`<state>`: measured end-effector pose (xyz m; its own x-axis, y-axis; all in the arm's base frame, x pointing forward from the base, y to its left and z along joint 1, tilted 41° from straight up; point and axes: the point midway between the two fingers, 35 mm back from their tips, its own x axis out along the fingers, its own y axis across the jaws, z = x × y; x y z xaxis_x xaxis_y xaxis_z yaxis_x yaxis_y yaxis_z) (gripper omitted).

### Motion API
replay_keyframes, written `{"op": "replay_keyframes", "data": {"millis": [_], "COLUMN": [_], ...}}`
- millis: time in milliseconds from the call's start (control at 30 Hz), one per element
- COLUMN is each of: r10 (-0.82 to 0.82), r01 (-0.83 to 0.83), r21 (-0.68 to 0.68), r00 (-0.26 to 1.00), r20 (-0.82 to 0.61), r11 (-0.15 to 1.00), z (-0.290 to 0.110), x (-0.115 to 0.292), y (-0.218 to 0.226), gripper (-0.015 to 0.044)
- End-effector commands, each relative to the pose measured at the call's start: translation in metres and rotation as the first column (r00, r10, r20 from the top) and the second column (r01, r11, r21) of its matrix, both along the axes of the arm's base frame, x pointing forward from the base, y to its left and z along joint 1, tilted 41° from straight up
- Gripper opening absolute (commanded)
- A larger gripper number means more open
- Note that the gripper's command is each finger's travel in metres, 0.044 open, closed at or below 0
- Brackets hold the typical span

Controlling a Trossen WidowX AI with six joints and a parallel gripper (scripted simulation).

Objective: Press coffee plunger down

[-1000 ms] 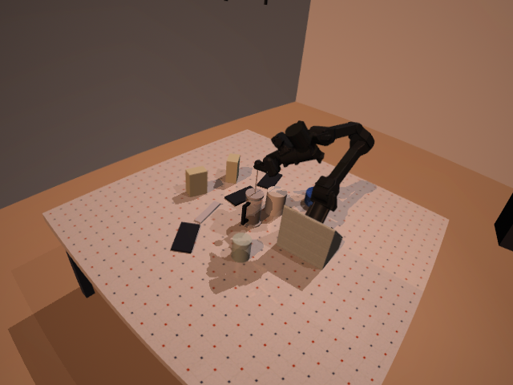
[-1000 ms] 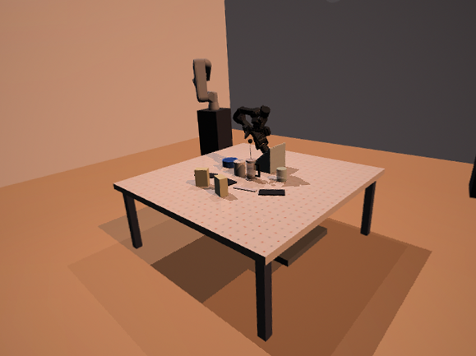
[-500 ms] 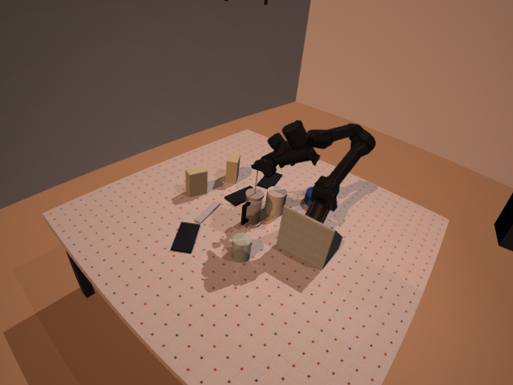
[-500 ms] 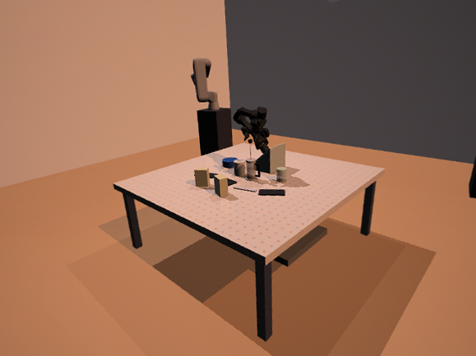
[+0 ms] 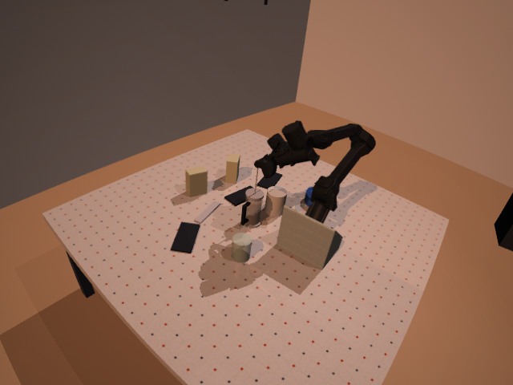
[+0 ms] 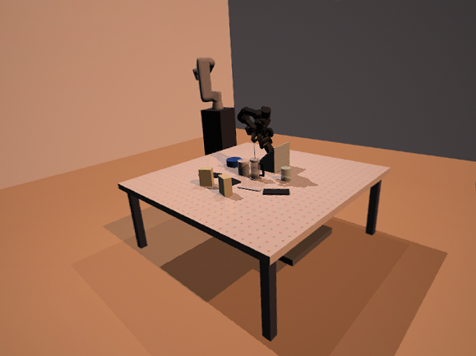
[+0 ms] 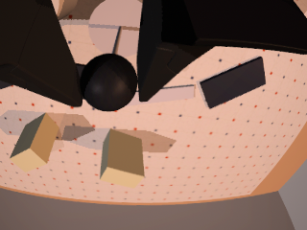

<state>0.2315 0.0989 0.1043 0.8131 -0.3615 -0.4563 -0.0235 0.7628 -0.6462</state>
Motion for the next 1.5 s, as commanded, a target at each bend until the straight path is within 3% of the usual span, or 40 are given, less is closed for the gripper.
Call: {"op": "replay_keyframes", "data": {"millis": [0,1467], "r10": [0.002,-0.001], "r01": [-0.002,0.001], "r21": [-0.002,0.004], "r00": [1.0,1.0], "r20": [-0.001,-0.01], "r11": [1.0,1.0], "z": [0.0,-0.058], "x": [0.0,0.005], "y": [0.0,-0.036], "gripper": [0.0115,0.0115]}}
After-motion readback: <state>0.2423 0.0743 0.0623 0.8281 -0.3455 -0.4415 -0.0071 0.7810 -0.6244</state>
